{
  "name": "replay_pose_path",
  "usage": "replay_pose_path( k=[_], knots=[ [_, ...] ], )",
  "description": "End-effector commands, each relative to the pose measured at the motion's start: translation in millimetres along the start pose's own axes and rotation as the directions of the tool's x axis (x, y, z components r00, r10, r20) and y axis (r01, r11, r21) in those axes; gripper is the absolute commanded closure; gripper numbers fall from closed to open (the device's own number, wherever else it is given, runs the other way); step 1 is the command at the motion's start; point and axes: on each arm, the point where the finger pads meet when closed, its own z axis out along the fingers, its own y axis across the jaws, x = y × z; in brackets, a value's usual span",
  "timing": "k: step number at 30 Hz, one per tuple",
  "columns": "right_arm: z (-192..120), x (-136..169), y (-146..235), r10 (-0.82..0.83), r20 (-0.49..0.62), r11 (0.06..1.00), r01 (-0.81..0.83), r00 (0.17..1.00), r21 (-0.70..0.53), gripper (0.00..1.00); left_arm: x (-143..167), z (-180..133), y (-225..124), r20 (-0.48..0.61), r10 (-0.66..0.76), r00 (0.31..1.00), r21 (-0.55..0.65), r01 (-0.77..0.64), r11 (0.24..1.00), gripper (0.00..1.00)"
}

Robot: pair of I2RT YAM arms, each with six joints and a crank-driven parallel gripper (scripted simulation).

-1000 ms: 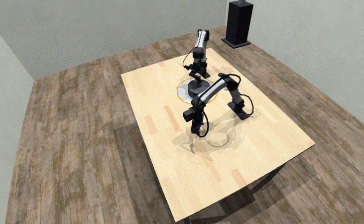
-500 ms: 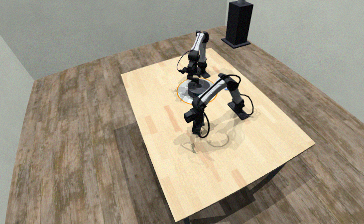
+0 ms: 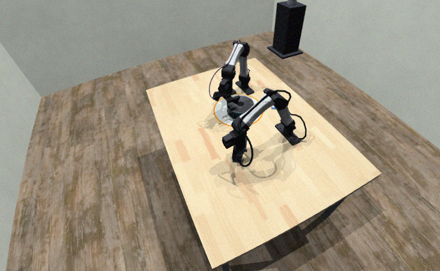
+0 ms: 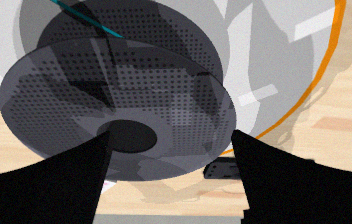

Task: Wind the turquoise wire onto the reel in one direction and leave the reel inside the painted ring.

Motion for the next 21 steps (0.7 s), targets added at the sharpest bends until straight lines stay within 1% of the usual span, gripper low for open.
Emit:
replay_pose_path(
  k=[1,2,4,5,8,21],
  knots=[
    [-3.1,-11.9,-2.0,-0.343,0.0,0.939,0.343,0.939,-0.017,0.0,-0.6,-8.5,-2.9,0.004,-0.009,1.0,0.017,0.009,1.0,1.0],
    [-3.1,-11.9,-1.9,-0.397,0.0,0.918,0.397,0.918,-0.018,0.0,-0.6,-8.9,-3.0,0.004,-0.009,1.0,0.017,0.009,1.0,1.0],
    [-3.1,-11.9,-1.9,-0.397,0.0,0.918,0.397,0.918,-0.018,0.0,-0.6,-8.9,-3.0,0.004,-0.009,1.0,0.017,0.009,1.0,1.0],
    [-3.2,-11.4,-1.6,-0.526,-0.002,0.851,0.525,0.851,-0.022,0.0,-0.7,-9.3,-3.1,0.004,-0.009,1.0,0.017,0.008,1.0,1.0],
    [-3.3,-11.3,-1.4,-0.656,-0.011,0.754,0.656,0.755,-0.033,0.0,-1.0,-10.5,-3.7,0.004,-0.008,1.0,0.017,0.008,1.0,1.0],
    [-2.7,-11.0,-3.5,-0.656,-0.011,0.754,0.656,0.755,-0.033,0.0,-4.1,-13.3,-7.8,0.004,-0.007,1.0,0.017,0.007,1.0,1.0]
  ],
)
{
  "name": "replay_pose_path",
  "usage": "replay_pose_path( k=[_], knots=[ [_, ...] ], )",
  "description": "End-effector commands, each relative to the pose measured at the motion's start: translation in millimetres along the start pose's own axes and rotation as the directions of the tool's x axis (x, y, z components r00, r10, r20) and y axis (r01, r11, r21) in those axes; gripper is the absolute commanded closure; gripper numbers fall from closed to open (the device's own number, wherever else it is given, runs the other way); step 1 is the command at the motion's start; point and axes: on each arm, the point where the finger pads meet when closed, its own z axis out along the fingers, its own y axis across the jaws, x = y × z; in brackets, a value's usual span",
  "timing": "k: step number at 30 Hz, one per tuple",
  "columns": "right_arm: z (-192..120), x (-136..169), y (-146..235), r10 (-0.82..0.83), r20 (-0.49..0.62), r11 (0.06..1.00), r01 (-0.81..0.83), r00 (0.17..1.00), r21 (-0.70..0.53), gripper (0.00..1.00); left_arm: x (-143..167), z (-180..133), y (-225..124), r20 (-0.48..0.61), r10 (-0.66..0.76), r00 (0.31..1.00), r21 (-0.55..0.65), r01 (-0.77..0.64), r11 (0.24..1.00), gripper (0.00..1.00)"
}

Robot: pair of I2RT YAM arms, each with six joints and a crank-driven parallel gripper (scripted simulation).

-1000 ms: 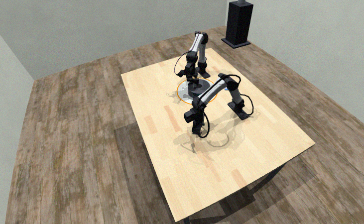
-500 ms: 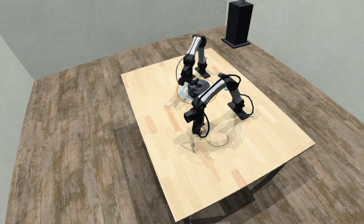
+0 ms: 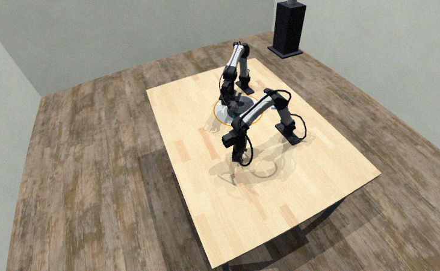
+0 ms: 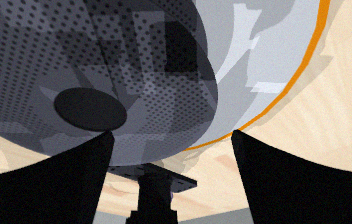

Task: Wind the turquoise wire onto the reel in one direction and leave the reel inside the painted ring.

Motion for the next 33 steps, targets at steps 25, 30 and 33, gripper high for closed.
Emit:
replay_pose_path(
  k=[25,30,33],
  knots=[
    [43,-8,2,-0.022,0.006,1.0,0.022,1.0,-0.011,0.0,-5,4,-5,0.007,-0.01,1.0,0.02,0.01,1.0,1.0],
    [38,-8,2,-0.022,0.006,1.0,0.022,1.0,-0.011,0.0,-4,6,-3,0.006,-0.012,1.0,0.02,0.012,1.0,1.0],
    [36,-8,2,-0.022,0.006,1.0,0.022,1.0,-0.011,0.0,-3,6,-2,0.006,-0.011,1.0,0.02,0.011,1.0,1.0]
  ],
)
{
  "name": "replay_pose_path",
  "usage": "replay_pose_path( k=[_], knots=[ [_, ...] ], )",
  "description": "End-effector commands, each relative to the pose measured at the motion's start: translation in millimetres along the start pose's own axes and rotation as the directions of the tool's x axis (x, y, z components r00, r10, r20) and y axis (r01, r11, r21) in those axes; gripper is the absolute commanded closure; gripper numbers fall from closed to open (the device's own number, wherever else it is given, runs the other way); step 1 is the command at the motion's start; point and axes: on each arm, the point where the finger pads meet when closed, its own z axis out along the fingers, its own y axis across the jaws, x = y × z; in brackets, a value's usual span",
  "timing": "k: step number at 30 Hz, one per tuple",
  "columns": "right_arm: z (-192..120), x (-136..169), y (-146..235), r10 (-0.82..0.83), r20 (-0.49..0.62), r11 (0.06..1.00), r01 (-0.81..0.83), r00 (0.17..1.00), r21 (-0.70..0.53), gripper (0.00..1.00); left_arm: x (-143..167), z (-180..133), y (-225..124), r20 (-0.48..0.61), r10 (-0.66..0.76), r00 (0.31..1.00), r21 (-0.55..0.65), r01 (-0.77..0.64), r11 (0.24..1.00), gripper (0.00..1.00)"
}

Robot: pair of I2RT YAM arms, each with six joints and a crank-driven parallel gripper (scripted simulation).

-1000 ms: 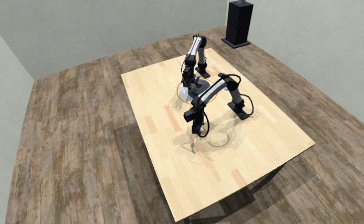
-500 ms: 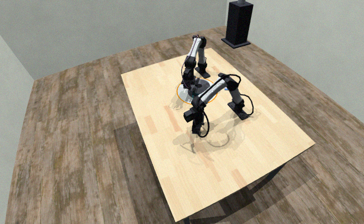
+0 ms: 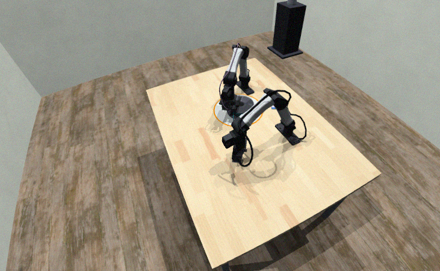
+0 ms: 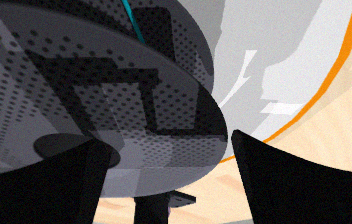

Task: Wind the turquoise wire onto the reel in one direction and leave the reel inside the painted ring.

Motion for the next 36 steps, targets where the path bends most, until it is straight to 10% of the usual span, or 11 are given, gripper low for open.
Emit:
replay_pose_path(
  k=[1,25,36],
  knots=[
    [-1,-6,2,-0.004,0.015,1.0,0.005,1.0,-0.005,0.0,-2,2,-1,0.002,-0.012,1.0,0.014,0.012,1.0,1.0],
    [5,8,4,0.158,0.014,0.987,-0.158,0.987,-0.007,0.25,-18,-9,-3,0.033,-0.023,0.999,0.011,0.023,1.0,1.0],
    [6,79,37,0.775,0.009,0.632,-0.774,0.632,-0.021,0.25,33,-5,-8,0.017,0.005,1.0,0.009,-0.006,1.0,1.0]
  ],
)
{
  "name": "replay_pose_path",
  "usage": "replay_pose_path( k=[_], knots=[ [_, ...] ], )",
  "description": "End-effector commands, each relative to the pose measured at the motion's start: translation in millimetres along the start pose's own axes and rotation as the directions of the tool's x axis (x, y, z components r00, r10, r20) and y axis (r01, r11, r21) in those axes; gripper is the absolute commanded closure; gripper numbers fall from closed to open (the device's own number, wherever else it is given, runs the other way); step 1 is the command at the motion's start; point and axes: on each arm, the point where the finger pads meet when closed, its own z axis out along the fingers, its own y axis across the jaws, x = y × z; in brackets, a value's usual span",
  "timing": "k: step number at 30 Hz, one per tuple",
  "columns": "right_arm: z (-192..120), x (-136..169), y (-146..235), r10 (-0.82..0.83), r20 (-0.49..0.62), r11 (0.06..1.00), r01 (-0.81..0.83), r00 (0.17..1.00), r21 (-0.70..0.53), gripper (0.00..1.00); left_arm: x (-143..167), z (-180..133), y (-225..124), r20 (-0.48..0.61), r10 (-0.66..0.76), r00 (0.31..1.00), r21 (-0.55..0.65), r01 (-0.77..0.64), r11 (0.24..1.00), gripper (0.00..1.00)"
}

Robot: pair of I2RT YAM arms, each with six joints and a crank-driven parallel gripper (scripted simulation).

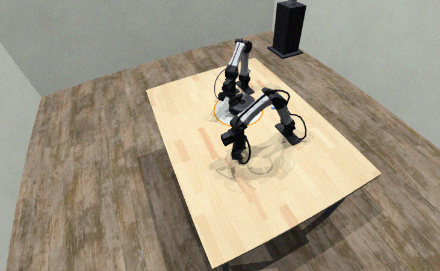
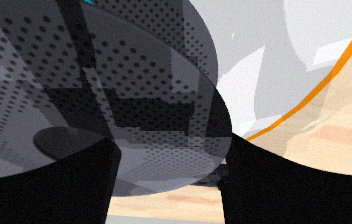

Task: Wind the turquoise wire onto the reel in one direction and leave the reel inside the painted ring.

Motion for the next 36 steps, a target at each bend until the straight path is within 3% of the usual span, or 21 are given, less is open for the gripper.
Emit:
replay_pose_path(
  k=[1,7,14,16,17,20,22,31,36],
  knots=[
    [5,29,12,0.342,0.009,0.94,-0.342,0.94,0.003,0.25,10,-20,-6,0.049,-0.001,0.999,0.054,-0.001,0.999,1.0],
    [5,51,49,0.617,0.012,0.787,-0.617,0.787,-0.006,0.25,26,-24,-7,-0.008,0.052,0.999,0.05,-0.052,0.997,1.0],
    [5,38,59,0.84,0.001,0.542,-0.84,0.542,-0.006,0.25,17,-25,-6,-0.079,0.116,0.99,0.049,-0.112,0.992,1.0],
    [5,38,59,0.84,0.001,0.542,-0.84,0.542,-0.006,0.25,17,-25,-6,-0.079,0.116,0.99,0.049,-0.112,0.992,1.0],
    [5,36,57,0.907,0.004,0.42,-0.907,0.42,-0.004,0.25,15,-24,-6,-0.102,0.093,0.99,0.055,-0.087,0.995,1.0],
    [5,32,50,0.96,0.013,0.279,-0.96,0.279,0.001,0.25,10,-20,-5,-0.113,0.057,0.992,0.062,-0.05,0.997,1.0],
    [5,31,45,0.96,0.013,0.279,-0.96,0.279,0.001,0.25,9,-18,-5,-0.111,0.019,0.994,0.066,-0.012,0.998,1.0],
    [5,31,45,0.96,0.013,0.279,-0.96,0.279,0.001,0.0,19,-11,-8,-0.127,-0.018,0.992,0.075,0.027,0.997,1.0],
    [3,30,57,0.96,0.013,0.279,-0.96,0.279,0.001,0.0,18,-11,-8,-0.126,-0.016,0.992,0.075,0.026,0.997,1.0]
  ],
)
